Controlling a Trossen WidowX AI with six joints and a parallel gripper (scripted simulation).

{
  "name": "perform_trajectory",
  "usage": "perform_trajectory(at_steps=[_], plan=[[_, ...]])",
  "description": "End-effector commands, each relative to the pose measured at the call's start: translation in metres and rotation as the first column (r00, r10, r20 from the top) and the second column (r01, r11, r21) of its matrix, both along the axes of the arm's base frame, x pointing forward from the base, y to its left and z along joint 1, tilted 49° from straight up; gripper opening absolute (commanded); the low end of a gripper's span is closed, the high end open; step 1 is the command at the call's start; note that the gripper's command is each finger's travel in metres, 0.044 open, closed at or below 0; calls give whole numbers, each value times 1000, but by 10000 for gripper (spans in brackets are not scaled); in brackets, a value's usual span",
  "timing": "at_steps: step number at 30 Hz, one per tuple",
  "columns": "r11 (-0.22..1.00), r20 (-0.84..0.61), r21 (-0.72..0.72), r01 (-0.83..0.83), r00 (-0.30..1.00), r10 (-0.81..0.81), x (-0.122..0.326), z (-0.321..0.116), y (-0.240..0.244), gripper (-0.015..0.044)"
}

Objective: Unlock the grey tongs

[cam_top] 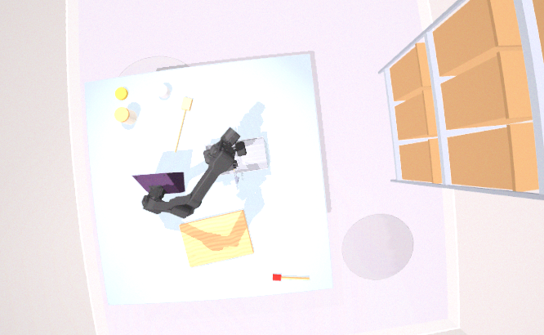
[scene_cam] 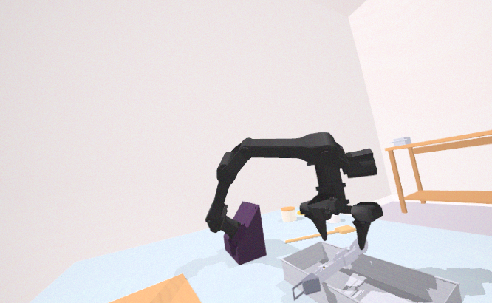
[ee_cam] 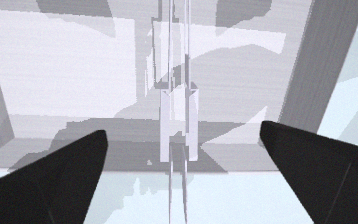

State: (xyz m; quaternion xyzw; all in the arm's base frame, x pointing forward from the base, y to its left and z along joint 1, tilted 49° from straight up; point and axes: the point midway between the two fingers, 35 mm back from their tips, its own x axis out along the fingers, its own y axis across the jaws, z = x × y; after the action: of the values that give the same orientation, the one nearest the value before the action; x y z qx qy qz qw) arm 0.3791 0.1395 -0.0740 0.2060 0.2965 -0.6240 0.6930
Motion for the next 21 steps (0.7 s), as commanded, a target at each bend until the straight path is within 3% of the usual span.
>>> perform_trajectory(at_steps=[1,21], plan=[[1000,-8,-3,6,1000,-6,-1,-5,-2,440],[1000,-7,-4,5,1000,-5,2,-27,-26,440]])
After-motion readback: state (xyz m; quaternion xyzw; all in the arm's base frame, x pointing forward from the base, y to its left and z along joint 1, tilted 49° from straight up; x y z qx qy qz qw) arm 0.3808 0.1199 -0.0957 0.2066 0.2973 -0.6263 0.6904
